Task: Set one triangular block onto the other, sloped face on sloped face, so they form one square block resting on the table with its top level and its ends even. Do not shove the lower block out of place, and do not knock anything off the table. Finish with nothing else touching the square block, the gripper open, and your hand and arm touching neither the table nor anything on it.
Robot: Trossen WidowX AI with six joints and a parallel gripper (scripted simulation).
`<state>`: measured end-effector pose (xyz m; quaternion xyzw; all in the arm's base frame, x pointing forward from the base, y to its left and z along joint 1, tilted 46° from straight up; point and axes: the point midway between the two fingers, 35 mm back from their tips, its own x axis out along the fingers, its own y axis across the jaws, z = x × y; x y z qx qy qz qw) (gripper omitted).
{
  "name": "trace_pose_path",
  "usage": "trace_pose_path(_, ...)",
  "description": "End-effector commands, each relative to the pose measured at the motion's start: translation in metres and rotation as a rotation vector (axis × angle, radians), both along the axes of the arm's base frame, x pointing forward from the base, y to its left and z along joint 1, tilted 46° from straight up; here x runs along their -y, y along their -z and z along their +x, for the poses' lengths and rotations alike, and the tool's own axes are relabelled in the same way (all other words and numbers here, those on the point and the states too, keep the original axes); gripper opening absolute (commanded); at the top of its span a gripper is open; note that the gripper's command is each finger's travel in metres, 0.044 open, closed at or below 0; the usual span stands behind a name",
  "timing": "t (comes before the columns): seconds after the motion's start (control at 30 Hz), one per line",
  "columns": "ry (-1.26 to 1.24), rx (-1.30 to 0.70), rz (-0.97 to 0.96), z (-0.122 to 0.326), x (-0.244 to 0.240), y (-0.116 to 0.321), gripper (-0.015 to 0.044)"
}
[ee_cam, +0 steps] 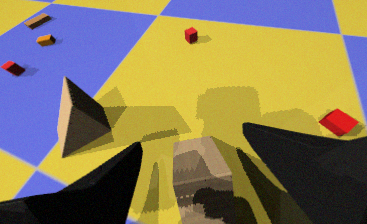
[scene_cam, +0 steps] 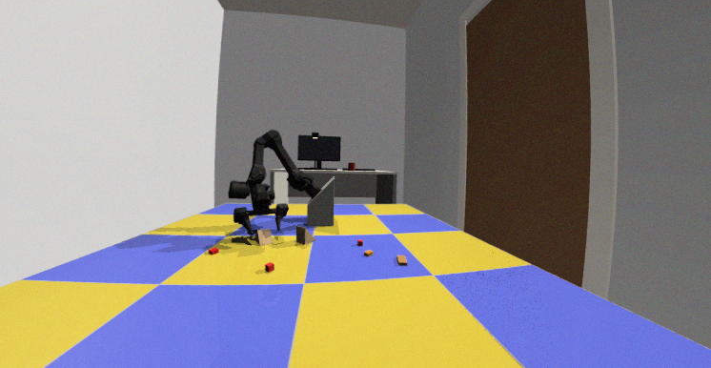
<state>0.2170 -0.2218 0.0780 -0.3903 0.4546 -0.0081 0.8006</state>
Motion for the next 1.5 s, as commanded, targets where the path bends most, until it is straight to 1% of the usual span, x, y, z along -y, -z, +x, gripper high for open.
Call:
trace_pose_path(0.0, 0.001, -0.001, 0.002, 0.006, -0.011, -0.012, 0.0440)
trace_pose_path(0.13, -0.002, 0.002, 0.004, 0.016, -0.053, -0.054, 0.0440)
trace_pose_path(0.2, -0.003, 0.006, 0.003, 0.015, -0.068, -0.068, 0.0440)
trace_pose_path(0.4, -0.005, 0.009, 0.001, 0.015, -0.068, -0.069, 0.0440)
trace_pose_path(0.47, 0.043, 0.041, 0.040, 0.015, -0.062, -0.067, 0.0440)
trace_pose_path(0.97, 1.304, 0.639, 1.014, -0.043, -0.028, -0.065, 0.0440)
trace_pose_path(1.47, 1.943, 0.994, 1.506, -0.075, -0.018, -0.066, 0.0440)
